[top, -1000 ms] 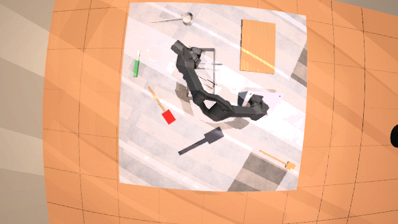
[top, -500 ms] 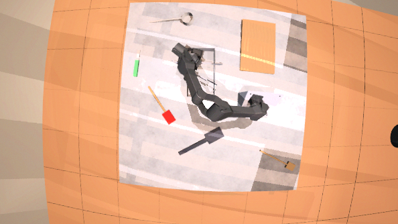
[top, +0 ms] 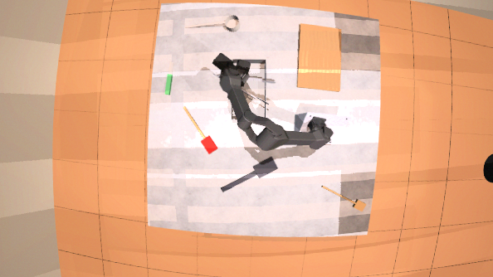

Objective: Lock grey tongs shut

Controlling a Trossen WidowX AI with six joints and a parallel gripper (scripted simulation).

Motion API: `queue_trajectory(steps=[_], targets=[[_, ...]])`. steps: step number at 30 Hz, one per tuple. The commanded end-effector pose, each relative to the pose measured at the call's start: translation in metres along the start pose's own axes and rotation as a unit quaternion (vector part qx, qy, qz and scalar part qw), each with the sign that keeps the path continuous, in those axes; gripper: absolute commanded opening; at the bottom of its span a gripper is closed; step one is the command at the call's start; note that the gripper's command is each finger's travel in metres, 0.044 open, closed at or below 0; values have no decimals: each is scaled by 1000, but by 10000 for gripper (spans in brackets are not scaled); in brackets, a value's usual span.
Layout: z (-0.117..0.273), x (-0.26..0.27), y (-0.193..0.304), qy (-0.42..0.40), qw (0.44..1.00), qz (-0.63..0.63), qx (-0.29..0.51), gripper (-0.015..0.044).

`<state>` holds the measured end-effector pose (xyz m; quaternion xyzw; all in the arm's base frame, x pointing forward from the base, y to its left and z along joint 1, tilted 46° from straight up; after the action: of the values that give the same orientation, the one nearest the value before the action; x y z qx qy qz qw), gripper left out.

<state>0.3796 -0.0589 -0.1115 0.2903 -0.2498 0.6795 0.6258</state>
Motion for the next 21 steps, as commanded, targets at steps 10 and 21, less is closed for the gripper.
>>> queue_trajectory(steps=[10,21], targets=[[0,0,0,1,1000,0,1,221],[0,0,0,1,1000,0,1,147]])
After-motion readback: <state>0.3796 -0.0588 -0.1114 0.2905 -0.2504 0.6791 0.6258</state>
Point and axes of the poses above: the point midway between the two fingers, 35 mm back from their tips, its own z axis back along the fingers, its own x axis across the jaws, y = z × x, the point moved 7 cm from there along z, back along the fingers, and after that the axes turned 7 degrees about z, right-handed, at the moved point
